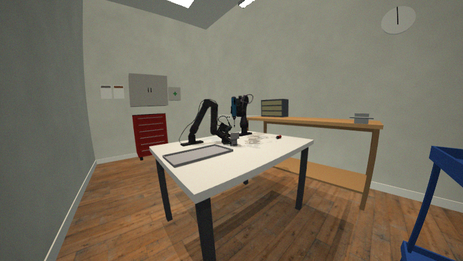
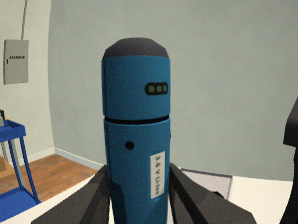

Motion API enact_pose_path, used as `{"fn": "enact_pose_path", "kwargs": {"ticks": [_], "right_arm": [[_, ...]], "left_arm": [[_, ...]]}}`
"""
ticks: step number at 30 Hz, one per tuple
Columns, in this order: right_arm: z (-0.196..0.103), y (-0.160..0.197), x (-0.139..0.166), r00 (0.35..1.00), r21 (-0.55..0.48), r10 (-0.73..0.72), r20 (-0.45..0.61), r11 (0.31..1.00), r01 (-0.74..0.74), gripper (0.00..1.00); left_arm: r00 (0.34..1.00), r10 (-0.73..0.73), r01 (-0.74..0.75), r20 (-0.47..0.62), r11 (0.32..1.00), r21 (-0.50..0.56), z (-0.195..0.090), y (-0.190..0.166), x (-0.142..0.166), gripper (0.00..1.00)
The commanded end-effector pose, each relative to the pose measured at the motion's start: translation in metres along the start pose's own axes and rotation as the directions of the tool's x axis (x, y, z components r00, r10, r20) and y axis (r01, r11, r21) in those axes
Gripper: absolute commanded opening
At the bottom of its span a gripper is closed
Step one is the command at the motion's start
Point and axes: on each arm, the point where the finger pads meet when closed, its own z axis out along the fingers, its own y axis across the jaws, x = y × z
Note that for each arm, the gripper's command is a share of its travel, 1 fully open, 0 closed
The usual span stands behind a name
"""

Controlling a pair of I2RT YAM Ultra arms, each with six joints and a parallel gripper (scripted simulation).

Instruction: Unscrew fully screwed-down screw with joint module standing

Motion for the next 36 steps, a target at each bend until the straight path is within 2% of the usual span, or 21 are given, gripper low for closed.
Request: {"fn": "enact_pose_path", "kwargs": {"ticks": [1, 18, 26, 30, 32, 35, 36], "right_arm": [[0.0, 0.002, -0.005, 1.0, -0.003, 0.019, 0.013, 1.0, -0.019, 0.59], [0.0, 0.002, -0.005, 1.0, -0.003, 0.019, 0.013, 1.0, -0.019, 0.59], [0.0, 0.002, -0.005, 1.0, -0.003, 0.019, 0.013, 1.0, -0.019, 0.59], [0.0, 0.002, -0.005, 1.0, -0.003, 0.019, 0.013, 1.0, -0.019, 0.59], [0.0, 0.002, -0.005, 1.0, -0.003, 0.019, 0.013, 1.0, -0.019, 0.59], [0.0, 0.002, -0.005, 1.0, -0.003, 0.019, 0.013, 1.0, -0.019, 0.59], [0.0, 0.002, -0.005, 1.0, -0.003, 0.019, 0.013, 1.0, -0.019, 0.59]], "left_arm": [[0.986, 0.003, -0.002, 0.166, 1.0, -0.006, 0.007, 0.0, -0.059, 0.42], [0.986, 0.003, -0.002, 0.168, 1.0, -0.006, 0.009, 0.0, -0.061, 0.42], [0.999, -0.047, 0.047, 0.007, 0.997, -0.068, 0.01, 0.027, -0.018, 0.42], [0.993, -0.073, 0.066, -0.091, 0.994, -0.086, 0.012, 0.037, 0.013, 0.42], [0.997, -0.069, 0.066, -0.035, 0.994, -0.082, 0.011, 0.036, -0.007, 0.42], [0.997, -0.072, 0.069, -0.036, 0.995, -0.07, 0.011, 0.031, -0.006, 0.42], [0.996, -0.076, 0.071, -0.042, 0.993, -0.097, 0.01, 0.041, -0.005, 0.42]]}}
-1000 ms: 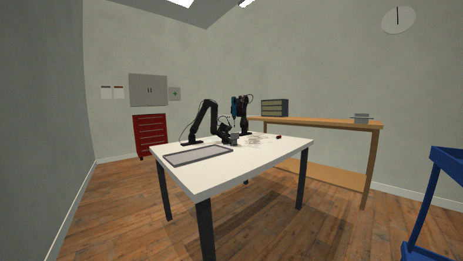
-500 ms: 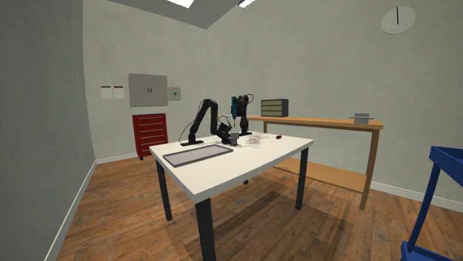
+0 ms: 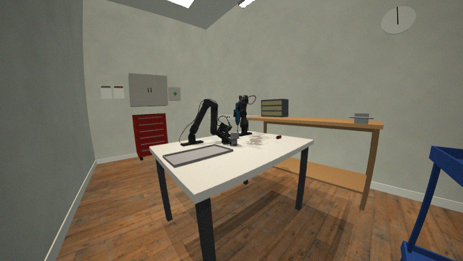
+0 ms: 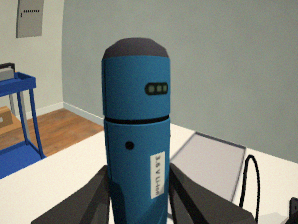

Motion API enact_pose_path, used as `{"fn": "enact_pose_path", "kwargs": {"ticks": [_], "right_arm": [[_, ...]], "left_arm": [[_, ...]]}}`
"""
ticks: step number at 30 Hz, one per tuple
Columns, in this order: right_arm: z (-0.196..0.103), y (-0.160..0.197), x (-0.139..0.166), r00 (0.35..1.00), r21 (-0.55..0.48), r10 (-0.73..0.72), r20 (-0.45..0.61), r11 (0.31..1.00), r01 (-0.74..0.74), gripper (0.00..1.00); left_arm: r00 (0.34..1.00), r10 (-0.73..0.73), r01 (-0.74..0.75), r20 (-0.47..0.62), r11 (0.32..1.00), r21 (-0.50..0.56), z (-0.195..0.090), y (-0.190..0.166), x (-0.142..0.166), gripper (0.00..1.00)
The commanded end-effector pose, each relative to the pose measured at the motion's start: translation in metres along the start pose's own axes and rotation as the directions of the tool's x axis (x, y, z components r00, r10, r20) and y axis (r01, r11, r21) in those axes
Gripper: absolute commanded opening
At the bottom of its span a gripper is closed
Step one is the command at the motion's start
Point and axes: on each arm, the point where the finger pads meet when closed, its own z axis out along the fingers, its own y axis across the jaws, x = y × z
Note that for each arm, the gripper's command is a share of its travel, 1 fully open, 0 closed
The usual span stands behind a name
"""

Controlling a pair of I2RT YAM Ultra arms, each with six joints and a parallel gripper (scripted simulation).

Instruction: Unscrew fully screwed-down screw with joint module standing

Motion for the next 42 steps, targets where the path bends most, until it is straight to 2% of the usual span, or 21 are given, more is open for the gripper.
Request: {"fn": "enact_pose_path", "kwargs": {"ticks": [1, 8, 11, 16, 28, 33, 38, 42], "right_arm": [[0.0, 0.002, -0.005, 1.0, -0.003, 0.019, 0.013, 1.0, -0.019, 0.59], [0.0, 0.002, -0.005, 1.0, -0.003, 0.019, 0.013, 1.0, -0.019, 0.59], [0.0, 0.002, -0.005, 1.0, -0.003, 0.019, 0.013, 1.0, -0.019, 0.59], [0.0, 0.002, -0.005, 1.0, -0.003, 0.019, 0.013, 1.0, -0.019, 0.59], [0.0, 0.002, -0.005, 1.0, -0.003, 0.019, 0.013, 1.0, -0.019, 0.59], [0.0, 0.002, -0.005, 1.0, -0.003, 0.019, 0.013, 1.0, -0.019, 0.59], [0.0, 0.002, -0.005, 1.0, -0.003, 0.019, 0.013, 1.0, -0.019, 0.59], [0.0, 0.002, -0.005, 1.0, -0.003, 0.019, 0.013, 1.0, -0.019, 0.59]], "left_arm": [[0.989, -0.024, 0.025, 0.147, 1.0, -0.009, 0.004, 0.005, -0.056, 0.42], [0.994, -0.066, 0.071, 0.084, 0.996, -0.057, 0.009, 0.026, -0.043, 0.42], [0.996, -0.087, 0.089, 0.03, 0.993, -0.079, 0.013, 0.035, -0.028, 0.42], [0.995, -0.087, 0.09, 0.039, 0.994, -0.065, 0.013, 0.029, -0.03, 0.42], [0.983, -0.177, 0.165, -0.05, 0.97, -0.177, 0.013, 0.072, -0.011, 0.42], [0.983, -0.175, 0.166, -0.045, 0.973, -0.162, 0.014, 0.065, -0.013, 0.42], [0.974, -0.216, 0.197, -0.063, 0.954, -0.225, 0.01, 0.087, -0.008, 0.42], [0.961, -0.255, 0.219, -0.109, 0.938, -0.268, 0.009, 0.1, 0.007, 0.42]]}}
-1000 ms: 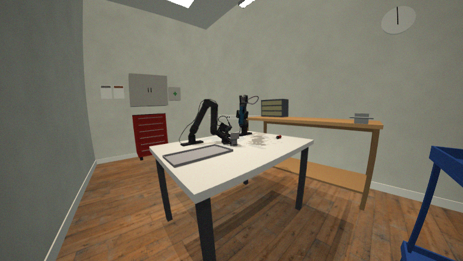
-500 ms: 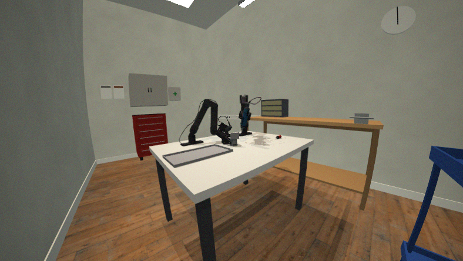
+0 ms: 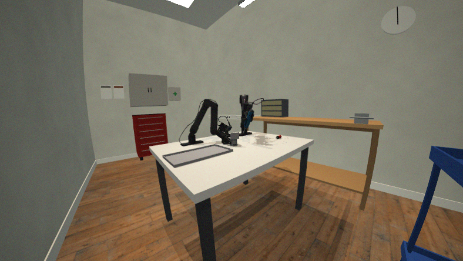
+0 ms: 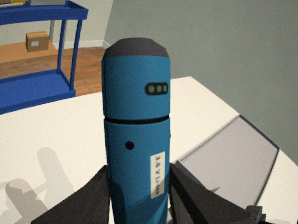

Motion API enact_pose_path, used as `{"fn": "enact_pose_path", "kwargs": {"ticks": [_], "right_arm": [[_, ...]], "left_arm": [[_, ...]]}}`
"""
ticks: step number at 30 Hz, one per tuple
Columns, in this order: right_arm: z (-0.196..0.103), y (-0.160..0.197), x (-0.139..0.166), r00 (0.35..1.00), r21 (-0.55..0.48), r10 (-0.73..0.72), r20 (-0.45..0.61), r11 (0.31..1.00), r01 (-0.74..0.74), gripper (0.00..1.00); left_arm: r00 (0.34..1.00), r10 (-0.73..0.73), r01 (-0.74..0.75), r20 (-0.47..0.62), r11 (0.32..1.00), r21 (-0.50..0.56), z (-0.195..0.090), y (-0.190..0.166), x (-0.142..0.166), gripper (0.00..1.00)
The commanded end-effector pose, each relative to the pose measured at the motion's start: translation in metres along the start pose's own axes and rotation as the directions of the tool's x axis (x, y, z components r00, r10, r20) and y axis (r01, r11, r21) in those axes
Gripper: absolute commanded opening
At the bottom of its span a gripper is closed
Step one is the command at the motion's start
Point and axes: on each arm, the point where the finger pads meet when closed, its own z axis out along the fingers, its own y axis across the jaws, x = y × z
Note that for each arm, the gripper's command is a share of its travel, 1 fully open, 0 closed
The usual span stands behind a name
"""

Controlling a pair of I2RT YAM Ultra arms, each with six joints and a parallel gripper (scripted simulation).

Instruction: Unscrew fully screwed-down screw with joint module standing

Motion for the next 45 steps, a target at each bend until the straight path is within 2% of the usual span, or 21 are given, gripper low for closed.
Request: {"fn": "enact_pose_path", "kwargs": {"ticks": [1, 8, 13, 20, 22, 25, 33, 37, 39, 42, 45], "right_arm": [[0.0, 0.002, -0.005, 1.0, -0.003, 0.019, 0.013, 1.0, -0.019, 0.59], [0.0, 0.002, -0.005, 1.0, -0.003, 0.019, 0.013, 1.0, -0.019, 0.59], [0.0, 0.002, -0.005, 1.0, -0.003, 0.019, 0.013, 1.0, -0.019, 0.59], [0.0, 0.002, -0.005, 1.0, -0.003, 0.019, 0.013, 1.0, -0.019, 0.59], [0.0, 0.002, -0.005, 1.0, -0.003, 0.019, 0.013, 1.0, -0.019, 0.59], [0.0, 0.002, -0.005, 1.0, -0.003, 0.019, 0.013, 1.0, -0.019, 0.59], [0.0, 0.002, -0.005, 1.0, -0.003, 0.019, 0.013, 1.0, -0.019, 0.59], [0.0, 0.002, -0.005, 1.0, -0.003, 0.019, 0.013, 1.0, -0.019, 0.59], [0.0, 0.002, -0.005, 1.0, -0.003, 0.019, 0.013, 1.0, -0.019, 0.59], [0.0, 0.002, -0.005, 1.0, -0.003, 0.019, 0.013, 1.0, -0.019, 0.59], [0.0, 0.002, -0.005, 1.0, -0.003, 0.019, 0.013, 1.0, -0.019, 0.59]], "left_arm": [[0.996, -0.043, 0.043, 0.079, 0.999, -0.002, 0.005, 0.001, -0.038, 0.42], [0.994, -0.056, 0.056, 0.089, 0.998, 0.007, 0.002, -0.001, -0.045, 0.42], [0.993, -0.099, 0.102, 0.07, 0.993, -0.052, 0.001, 0.021, -0.045, 0.42], [0.987, -0.162, 0.159, -0.013, 0.979, -0.128, 0.006, 0.047, -0.024, 0.42], [0.987, -0.157, 0.16, 0.028, 0.981, -0.109, 0.002, 0.043, -0.039, 0.42], [0.988, -0.155, 0.156, 0.023, 0.983, -0.097, 0.002, 0.036, -0.038, 0.42], [0.973, -0.232, 0.226, -0.012, 0.955, -0.193, -0.002, 0.069, -0.03, 0.42], [0.959, -0.278, 0.255, -0.063, 0.935, -0.245, 0.001, 0.085, -0.013, 0.42], [0.962, -0.27, 0.257, -0.03, 0.939, -0.228, -0.002, 0.081, -0.026, 0.42], [0.963, -0.267, 0.253, -0.036, 0.943, -0.215, -0.001, 0.075, -0.025, 0.42], [0.954, -0.298, 0.281, -0.029, 0.925, -0.257, -0.007, 0.09, -0.026, 0.42]]}}
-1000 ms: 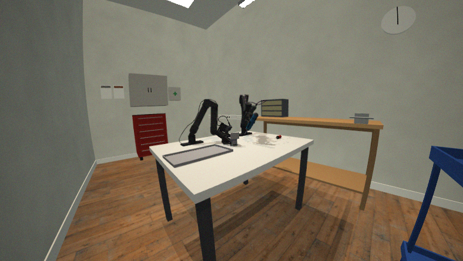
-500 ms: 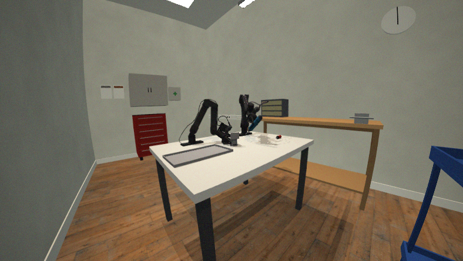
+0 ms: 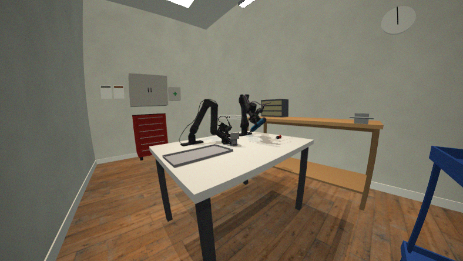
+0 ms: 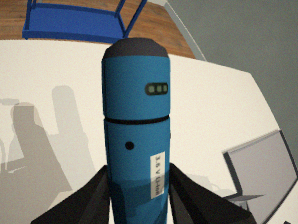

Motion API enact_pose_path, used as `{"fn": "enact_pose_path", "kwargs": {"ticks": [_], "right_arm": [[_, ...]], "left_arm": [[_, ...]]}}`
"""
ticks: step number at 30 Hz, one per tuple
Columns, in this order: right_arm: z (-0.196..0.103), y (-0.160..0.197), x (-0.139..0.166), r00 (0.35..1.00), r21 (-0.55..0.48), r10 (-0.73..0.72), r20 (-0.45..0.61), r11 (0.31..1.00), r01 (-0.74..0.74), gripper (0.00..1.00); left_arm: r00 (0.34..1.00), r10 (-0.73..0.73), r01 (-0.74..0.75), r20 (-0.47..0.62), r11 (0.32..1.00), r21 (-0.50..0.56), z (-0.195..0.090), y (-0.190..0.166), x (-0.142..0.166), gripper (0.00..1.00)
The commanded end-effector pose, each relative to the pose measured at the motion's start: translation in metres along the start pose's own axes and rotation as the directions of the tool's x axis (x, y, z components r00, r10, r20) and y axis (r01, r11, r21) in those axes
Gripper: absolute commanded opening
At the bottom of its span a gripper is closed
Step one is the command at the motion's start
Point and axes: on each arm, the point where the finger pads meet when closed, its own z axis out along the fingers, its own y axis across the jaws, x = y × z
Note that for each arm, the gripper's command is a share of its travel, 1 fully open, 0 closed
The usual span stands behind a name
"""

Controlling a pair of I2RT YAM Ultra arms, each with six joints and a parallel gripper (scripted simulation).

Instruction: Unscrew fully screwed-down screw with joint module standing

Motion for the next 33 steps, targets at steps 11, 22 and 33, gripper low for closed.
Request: {"fn": "enact_pose_path", "kwargs": {"ticks": [11, 22, 33], "right_arm": [[0.0, 0.002, -0.005, 1.0, -0.003, 0.019, 0.013, 1.0, -0.019, 0.59], [0.0, 0.002, -0.005, 1.0, -0.003, 0.019, 0.013, 1.0, -0.019, 0.59], [0.0, 0.002, -0.005, 1.0, -0.003, 0.019, 0.013, 1.0, -0.019, 0.59]], "left_arm": [[0.99, -0.121, 0.123, 0.072, 0.992, -0.034, -0.009, 0.013, -0.048, 0.42], [0.979, -0.204, 0.206, 0.026, 0.97, -0.127, -0.012, 0.042, -0.041, 0.42], [0.964, -0.265, 0.266, 0.028, 0.949, -0.169, -0.016, 0.058, -0.044, 0.42]]}}
